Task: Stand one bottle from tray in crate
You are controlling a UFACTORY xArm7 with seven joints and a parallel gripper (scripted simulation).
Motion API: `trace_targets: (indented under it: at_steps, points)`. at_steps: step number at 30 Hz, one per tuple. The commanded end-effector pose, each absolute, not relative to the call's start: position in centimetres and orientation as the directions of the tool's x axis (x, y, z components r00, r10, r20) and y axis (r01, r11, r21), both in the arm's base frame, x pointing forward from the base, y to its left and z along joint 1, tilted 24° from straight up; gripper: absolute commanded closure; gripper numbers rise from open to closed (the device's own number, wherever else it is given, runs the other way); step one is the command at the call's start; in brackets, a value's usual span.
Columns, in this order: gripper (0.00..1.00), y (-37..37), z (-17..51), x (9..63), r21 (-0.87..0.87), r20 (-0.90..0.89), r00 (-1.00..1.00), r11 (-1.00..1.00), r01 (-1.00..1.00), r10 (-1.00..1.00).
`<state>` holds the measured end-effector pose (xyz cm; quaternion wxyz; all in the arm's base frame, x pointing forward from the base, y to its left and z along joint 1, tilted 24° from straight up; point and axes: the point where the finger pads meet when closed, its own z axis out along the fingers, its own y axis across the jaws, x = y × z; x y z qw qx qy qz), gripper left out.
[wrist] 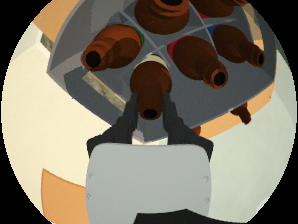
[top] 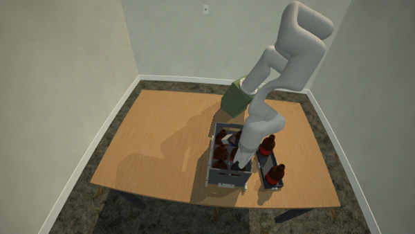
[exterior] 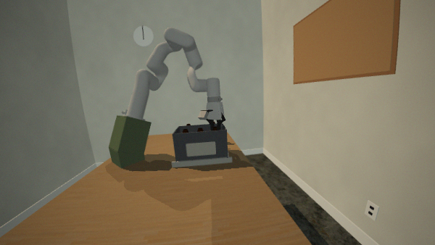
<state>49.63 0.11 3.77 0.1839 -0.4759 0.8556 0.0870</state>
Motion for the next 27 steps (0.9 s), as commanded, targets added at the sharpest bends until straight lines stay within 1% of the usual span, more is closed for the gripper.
trace_targets:
  at_steps: [1, 6, 7, 27]
  points:
    - [1.00, -0.02, 3.92, 49.76, -0.030, -0.398, -0.479, 0.533, -0.845, -0.782]
    - [1.00, -0.02, 3.92, 49.76, -0.030, -0.398, -0.479, 0.533, -0.845, -0.782]
    - [0.35, -0.02, 3.92, 49.76, -0.030, -0.398, -0.479, 0.533, -0.845, -0.782]
    - [0.35, -0.02, 3.92, 49.76, -0.030, -0.398, -0.479, 0.533, -0.845, -0.782]
